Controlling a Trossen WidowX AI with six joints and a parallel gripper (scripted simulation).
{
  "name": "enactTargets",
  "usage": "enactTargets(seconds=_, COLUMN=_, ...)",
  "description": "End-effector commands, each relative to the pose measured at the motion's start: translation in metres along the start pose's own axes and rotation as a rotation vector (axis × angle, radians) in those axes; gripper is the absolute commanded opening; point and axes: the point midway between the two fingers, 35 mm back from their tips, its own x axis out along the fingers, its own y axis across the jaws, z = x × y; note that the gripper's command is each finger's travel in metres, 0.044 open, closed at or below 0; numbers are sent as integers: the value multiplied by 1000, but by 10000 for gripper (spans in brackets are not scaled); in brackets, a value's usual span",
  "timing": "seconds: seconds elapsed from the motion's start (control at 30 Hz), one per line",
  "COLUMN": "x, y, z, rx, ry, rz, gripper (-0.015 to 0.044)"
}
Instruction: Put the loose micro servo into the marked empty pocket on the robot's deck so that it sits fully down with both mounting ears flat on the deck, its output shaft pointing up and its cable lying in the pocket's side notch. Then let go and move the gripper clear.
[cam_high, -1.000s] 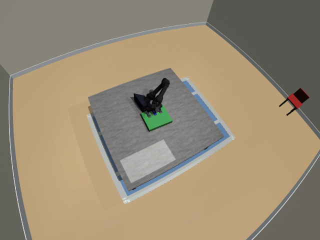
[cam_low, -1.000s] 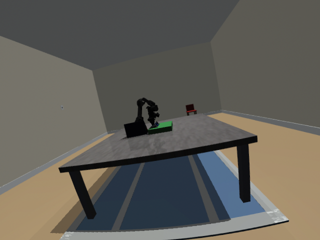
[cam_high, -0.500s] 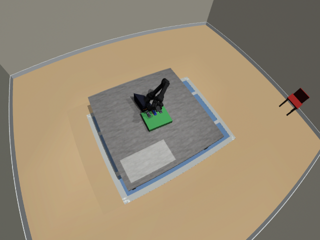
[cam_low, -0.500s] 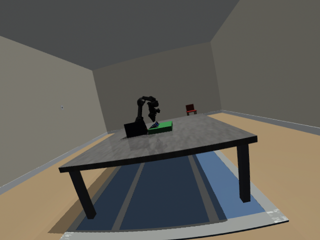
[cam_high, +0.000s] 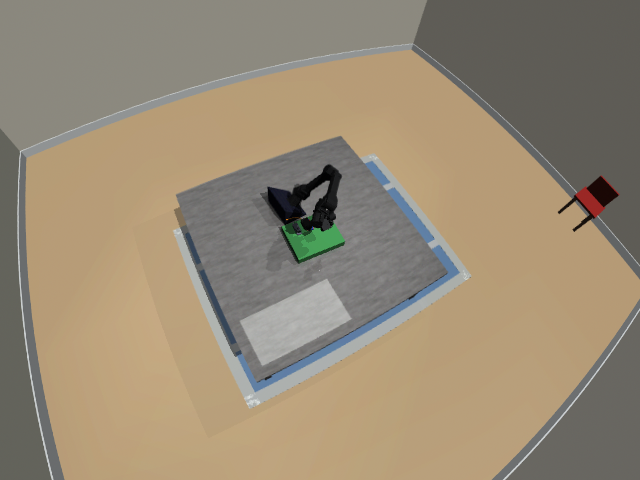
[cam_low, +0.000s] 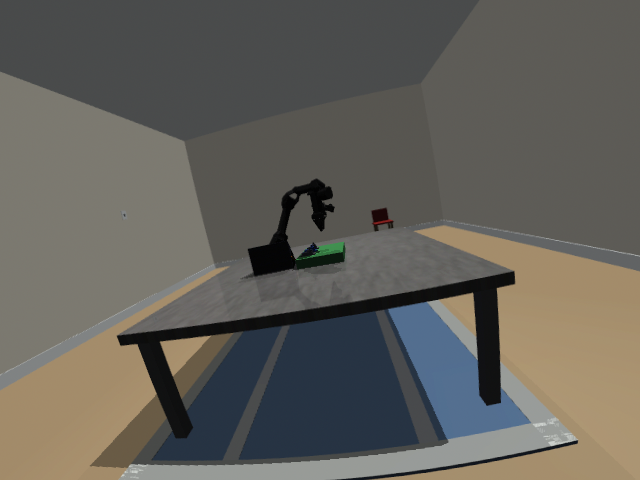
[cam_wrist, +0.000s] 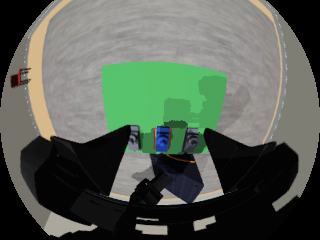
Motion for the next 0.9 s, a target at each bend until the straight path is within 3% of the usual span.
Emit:
enactTargets(seconds=0.0, x=-12, y=-1, z=0, rx=14, ry=-27, rz=-9, gripper=440)
enactTargets(seconds=0.17, x=-37, y=-2, z=-6, rx=31, ry=-82, rz=-41, gripper=440)
enactTargets(seconds=0.87, x=-37, y=-2, z=-6, rx=31, ry=-82, rz=-41, gripper=440)
